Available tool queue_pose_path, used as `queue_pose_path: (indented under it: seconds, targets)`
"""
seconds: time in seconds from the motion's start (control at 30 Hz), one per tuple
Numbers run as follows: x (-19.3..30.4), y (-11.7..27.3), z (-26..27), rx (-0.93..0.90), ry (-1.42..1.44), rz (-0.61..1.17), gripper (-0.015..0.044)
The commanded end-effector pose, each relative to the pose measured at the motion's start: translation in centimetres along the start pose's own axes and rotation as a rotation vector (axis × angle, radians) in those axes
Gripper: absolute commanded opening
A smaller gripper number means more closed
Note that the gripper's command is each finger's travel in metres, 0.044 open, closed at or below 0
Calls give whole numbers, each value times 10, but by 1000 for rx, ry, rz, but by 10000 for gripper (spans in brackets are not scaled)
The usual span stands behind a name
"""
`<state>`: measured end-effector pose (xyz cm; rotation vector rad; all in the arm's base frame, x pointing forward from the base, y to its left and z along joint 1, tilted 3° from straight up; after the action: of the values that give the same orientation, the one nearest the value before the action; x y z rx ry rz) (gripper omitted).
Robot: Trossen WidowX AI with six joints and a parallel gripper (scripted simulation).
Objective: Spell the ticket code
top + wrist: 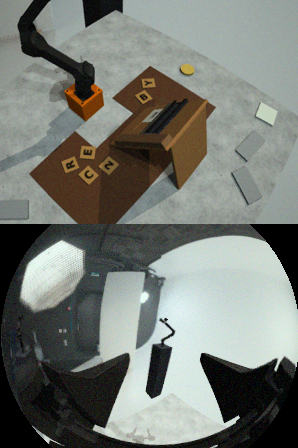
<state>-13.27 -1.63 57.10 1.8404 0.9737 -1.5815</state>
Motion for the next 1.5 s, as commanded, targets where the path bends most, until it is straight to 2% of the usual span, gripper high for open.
queue_pose_path:
  seconds: [0.0, 0.03, 0.37, 0.7, 0.9, 1.1, 1.3, 1.47]
  targets:
    - [0, 0, 0, 0, -5, -6, 426]
    - [-1, -1, -2, -1, -22, -23, 440]
    - [-10, 12, -66, -39, -338, -403, 440]
    - [21, 34, -155, 168, -626, -767, 440]
    - [66, 47, -207, 419, -780, -913, 440]
    - [131, 62, -249, 753, -924, -970, 440]
    - [209, 77, -272, 1140, -1031, -913, 440]
    - [277, 92, -274, 1477, -1080, -765, 440]
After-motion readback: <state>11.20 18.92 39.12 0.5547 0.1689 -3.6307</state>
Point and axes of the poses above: the point midway between the two fingers, 35 mm back from their tips, its own y axis back along the fingers, its own z axis across the jaws, x = y × z, the point moved 6 cm from there along y, back along the fingers
